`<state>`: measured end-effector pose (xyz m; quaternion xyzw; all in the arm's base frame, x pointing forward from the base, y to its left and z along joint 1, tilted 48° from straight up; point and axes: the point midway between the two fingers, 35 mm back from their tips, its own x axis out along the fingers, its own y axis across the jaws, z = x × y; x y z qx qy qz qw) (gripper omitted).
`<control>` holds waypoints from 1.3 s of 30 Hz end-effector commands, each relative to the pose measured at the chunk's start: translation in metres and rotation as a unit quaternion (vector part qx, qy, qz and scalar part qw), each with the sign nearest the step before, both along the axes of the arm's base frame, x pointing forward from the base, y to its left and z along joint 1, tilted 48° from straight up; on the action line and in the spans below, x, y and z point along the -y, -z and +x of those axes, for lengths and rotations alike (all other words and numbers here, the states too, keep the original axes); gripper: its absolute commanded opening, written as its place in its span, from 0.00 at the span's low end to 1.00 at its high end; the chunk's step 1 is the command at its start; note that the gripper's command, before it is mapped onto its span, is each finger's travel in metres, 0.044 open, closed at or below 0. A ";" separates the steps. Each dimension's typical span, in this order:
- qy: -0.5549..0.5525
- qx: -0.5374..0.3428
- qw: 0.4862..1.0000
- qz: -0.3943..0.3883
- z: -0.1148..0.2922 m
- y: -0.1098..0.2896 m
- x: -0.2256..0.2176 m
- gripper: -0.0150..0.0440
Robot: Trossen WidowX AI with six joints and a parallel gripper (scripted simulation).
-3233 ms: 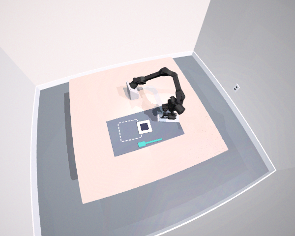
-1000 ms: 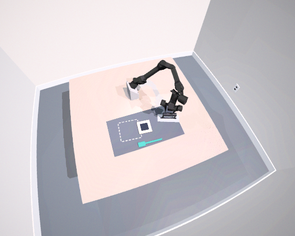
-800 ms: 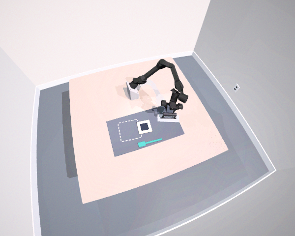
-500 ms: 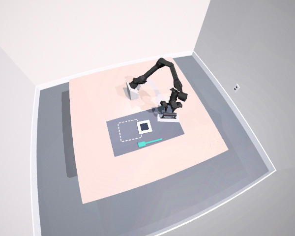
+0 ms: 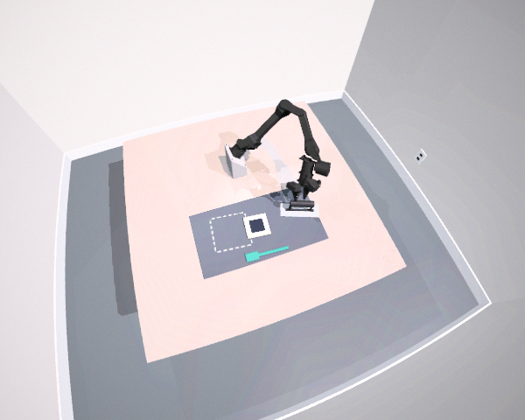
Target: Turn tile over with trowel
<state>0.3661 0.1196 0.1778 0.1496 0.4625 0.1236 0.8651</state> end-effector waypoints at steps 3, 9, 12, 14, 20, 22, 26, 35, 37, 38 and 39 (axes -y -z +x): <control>-0.060 0.058 0.994 -0.068 -0.005 0.004 -0.002 0.76; -0.114 0.113 0.978 -0.133 -0.008 0.005 -0.004 0.76; -0.140 0.139 0.966 -0.166 -0.011 0.006 -0.005 0.76; -0.157 0.156 0.957 -0.188 -0.012 0.006 -0.005 0.76; -0.203 0.203 0.923 -0.255 -0.017 0.007 -0.006 0.76; -0.218 0.218 0.910 -0.278 -0.019 0.007 -0.006 0.76; -0.228 0.228 0.900 -0.294 -0.020 0.007 -0.006 0.76; -0.228 0.228 0.900 -0.294 -0.015 0.010 -0.008 0.76; -0.228 0.228 0.900 -0.294 -0.013 0.012 -0.008 0.76; -0.228 0.228 0.900 -0.294 -0.012 0.013 -0.009 0.76; -0.228 0.228 0.900 -0.294 -0.010 0.013 -0.009 0.76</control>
